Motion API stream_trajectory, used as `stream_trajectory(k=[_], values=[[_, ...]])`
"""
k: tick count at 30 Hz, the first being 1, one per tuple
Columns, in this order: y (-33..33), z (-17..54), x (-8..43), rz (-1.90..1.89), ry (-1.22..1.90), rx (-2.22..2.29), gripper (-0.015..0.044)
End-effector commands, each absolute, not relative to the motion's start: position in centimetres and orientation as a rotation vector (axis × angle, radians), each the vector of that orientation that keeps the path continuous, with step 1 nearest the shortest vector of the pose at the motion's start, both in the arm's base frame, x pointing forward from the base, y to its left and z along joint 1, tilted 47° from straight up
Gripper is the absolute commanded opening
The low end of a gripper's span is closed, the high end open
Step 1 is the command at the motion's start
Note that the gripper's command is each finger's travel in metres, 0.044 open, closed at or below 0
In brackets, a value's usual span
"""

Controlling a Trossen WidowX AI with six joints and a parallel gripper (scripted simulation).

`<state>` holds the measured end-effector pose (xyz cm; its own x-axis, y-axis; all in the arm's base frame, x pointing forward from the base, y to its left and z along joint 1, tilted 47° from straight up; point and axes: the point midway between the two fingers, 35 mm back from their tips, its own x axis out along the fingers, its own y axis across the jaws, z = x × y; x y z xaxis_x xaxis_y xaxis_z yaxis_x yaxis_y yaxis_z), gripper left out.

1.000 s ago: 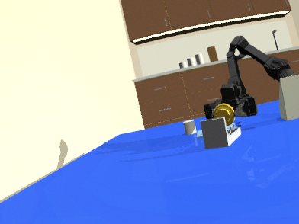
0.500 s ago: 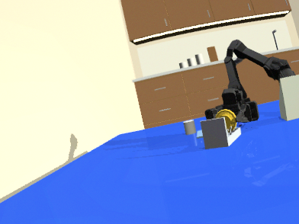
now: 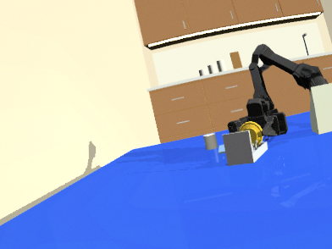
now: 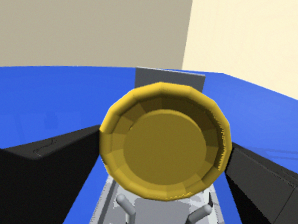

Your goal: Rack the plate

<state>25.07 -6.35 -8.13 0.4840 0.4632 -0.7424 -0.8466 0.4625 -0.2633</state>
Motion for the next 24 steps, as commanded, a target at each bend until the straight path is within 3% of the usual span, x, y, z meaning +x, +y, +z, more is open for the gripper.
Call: stream_trajectory(k=[1, 7, 15, 24], values=[[-6.3, -8.1, 25.1, 0.877, 0.646, -0.683, 0.0262], [-6.3, -8.1, 25.1, 0.877, 0.646, -0.683, 0.04], [-5.9, -7.6, 25.4, 0.879, 0.649, -0.685, 0.04], [1.1, -0.5, 27.9, 0.871, 0.641, -0.691, 0.04]])
